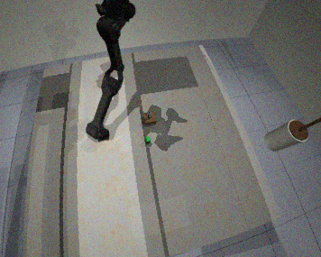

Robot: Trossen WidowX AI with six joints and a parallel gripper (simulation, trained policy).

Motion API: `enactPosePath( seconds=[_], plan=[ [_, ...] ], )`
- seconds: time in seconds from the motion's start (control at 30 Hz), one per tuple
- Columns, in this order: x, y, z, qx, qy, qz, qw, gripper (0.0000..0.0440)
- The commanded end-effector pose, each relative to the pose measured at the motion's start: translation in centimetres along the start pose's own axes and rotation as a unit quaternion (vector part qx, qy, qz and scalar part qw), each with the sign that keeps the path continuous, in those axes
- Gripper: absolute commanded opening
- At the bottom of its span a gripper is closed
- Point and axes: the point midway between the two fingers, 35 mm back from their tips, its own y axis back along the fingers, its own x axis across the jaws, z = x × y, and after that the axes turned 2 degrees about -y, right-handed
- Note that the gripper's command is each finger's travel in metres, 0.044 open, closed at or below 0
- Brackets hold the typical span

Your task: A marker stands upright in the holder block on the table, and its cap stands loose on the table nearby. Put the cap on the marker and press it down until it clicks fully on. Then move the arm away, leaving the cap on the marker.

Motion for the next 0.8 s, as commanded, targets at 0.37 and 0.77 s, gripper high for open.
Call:
enactPosePath(
  seconds=[0.37, 0.77],
  plan=[
    [-4.3, 0.8, -0.3, 0.03, -0.018, -0.068, 0.997, 0.0251],
    [-8.3, 2.0, -1.3, 0.076, -0.035, -0.128, 0.988, 0.0291]
  ],
)
